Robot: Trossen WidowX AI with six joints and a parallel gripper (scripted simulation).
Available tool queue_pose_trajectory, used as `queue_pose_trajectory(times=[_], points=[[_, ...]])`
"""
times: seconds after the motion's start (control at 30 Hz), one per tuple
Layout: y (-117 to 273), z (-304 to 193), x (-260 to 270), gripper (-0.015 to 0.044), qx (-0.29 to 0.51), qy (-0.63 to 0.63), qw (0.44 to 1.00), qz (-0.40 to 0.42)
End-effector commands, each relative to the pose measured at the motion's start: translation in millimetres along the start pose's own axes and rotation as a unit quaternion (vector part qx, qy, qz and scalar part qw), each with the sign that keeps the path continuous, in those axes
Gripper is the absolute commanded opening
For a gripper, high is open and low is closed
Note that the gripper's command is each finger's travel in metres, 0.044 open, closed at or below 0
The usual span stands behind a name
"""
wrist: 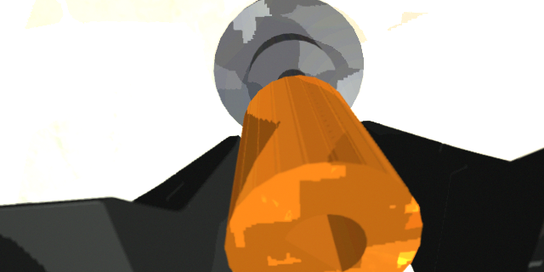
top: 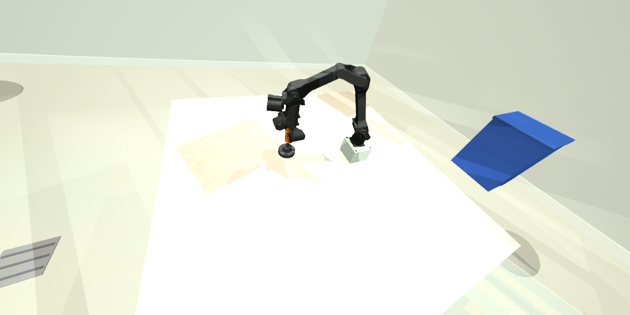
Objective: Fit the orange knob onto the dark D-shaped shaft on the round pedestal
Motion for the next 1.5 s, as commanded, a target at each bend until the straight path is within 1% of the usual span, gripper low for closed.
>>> queue_pose_trajectory(times=[0.0,0.27,0.6,0.9,1.47], points=[[-1.0,2.6,-1.4,0.0000,-0.007,0.006,1.000,0.000],[-23.6,2.5,-1.4,0.0000,-0.007,0.006,1.000,0.000],[-17.4,4.5,-1.4,0.0000,-0.007,0.003,1.000,0.000],[-22.7,6.2,-1.5,0.0000,-0.007,0.003,1.000,0.000],[-18.7,3.9,-1.1,0.0000,-0.007,0.003,1.000,0.000]])
Point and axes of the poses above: the point midway between the two fingers, 35 mm back from their tips, its own y axis back along the fingers, its own x axis across the jaws, z = x × y, the point moved 8 cm from there along y, back along the fingers, and after that the axes turned 6 degrees about -y, right-handed, at the moved point
